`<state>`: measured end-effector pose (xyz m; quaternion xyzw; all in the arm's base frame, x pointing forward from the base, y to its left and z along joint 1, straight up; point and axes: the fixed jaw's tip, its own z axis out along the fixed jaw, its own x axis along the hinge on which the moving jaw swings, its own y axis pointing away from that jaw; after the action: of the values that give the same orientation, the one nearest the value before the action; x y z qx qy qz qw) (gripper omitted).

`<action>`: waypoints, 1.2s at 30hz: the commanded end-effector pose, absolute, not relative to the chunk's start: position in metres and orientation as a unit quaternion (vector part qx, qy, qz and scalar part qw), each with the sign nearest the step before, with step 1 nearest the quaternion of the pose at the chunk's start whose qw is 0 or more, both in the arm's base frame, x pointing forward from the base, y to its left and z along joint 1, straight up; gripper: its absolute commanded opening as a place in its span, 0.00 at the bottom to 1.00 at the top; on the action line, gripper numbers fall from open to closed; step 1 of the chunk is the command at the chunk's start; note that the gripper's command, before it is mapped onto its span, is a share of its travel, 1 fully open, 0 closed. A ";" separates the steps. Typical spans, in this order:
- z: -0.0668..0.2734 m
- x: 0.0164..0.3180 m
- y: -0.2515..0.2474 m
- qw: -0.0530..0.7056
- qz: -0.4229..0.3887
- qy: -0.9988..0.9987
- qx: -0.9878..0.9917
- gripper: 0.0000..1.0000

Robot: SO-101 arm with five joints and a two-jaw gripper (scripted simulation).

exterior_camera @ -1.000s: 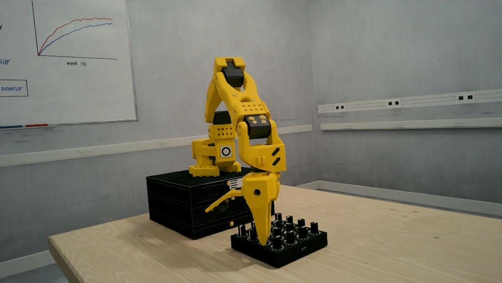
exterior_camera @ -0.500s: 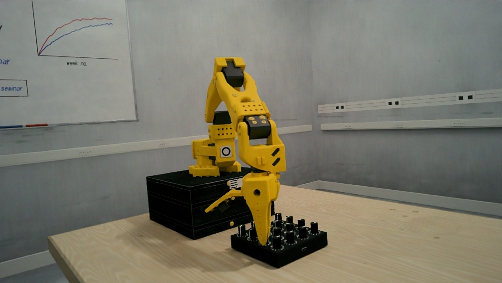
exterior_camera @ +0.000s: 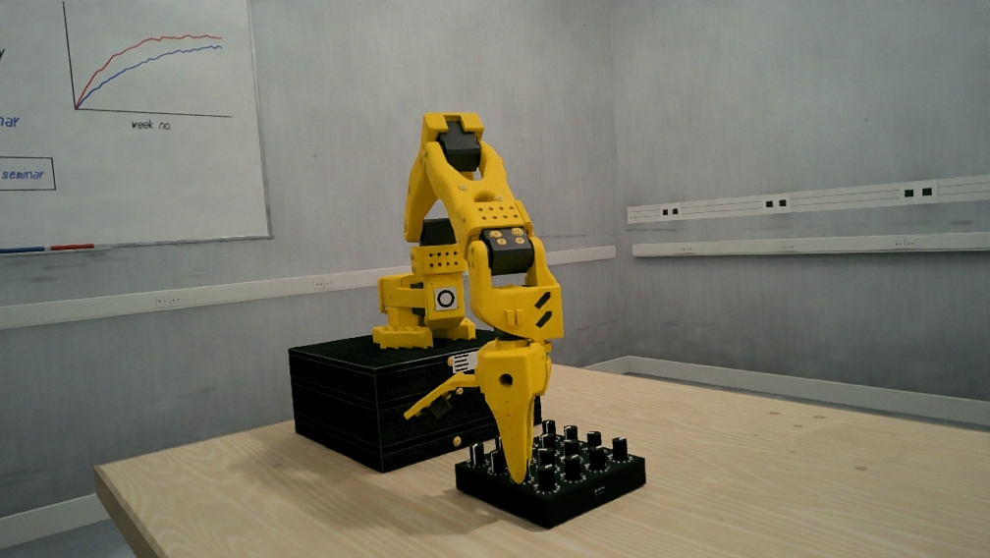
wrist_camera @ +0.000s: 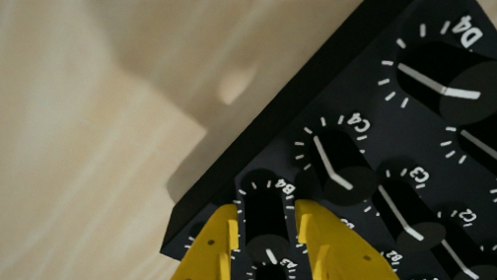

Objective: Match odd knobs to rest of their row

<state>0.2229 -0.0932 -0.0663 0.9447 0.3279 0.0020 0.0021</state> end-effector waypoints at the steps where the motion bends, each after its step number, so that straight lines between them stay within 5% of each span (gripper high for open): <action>1: -0.067 0.220 -0.093 -0.001 -0.001 0.329 0.944 0.10; 36: -0.067 0.218 -0.091 -0.001 -0.001 0.329 0.944 0.06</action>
<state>0.2203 -0.0926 -0.0666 0.9448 0.3275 0.0007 0.0022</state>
